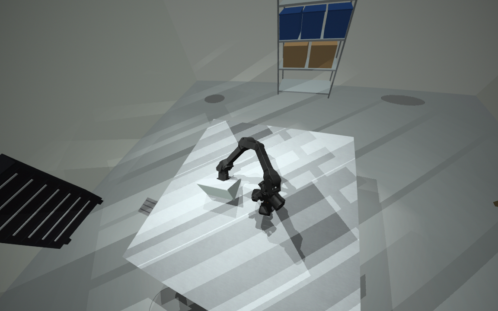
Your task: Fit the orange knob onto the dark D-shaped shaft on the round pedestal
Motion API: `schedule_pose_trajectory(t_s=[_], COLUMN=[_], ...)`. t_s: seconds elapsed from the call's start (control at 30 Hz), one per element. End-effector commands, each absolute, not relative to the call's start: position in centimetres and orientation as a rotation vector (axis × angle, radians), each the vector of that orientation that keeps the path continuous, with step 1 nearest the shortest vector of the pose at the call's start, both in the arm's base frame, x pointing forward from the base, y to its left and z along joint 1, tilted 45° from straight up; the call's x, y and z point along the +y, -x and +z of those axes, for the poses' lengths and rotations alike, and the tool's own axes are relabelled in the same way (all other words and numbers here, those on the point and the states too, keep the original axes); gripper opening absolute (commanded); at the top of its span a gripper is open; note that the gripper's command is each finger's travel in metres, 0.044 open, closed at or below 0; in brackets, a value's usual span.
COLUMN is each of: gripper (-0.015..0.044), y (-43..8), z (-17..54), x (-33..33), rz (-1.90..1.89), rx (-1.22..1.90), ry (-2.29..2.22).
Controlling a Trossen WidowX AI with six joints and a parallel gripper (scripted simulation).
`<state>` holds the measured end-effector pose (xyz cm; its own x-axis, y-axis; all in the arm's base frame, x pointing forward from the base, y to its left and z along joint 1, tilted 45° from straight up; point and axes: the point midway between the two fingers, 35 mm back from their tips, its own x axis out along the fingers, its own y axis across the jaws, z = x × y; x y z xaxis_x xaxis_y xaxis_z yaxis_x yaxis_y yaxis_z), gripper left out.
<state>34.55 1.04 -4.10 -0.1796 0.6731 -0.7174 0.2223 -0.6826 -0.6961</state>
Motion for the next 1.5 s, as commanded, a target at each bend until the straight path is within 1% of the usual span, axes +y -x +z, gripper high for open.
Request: schedule_pose_trajectory(t_s=[0.0,0.2,1.47], gripper=[0.0000,0.0000,0.0000], y=[-34.73,-34.85,-34.55], z=[-3.73,-3.45,-4.18], x=[0.86,1.01,1.03], rz=[1.929,1.953,1.953], rx=[-0.997,-0.795,-0.792], ry=[1.755,1.653,1.652])
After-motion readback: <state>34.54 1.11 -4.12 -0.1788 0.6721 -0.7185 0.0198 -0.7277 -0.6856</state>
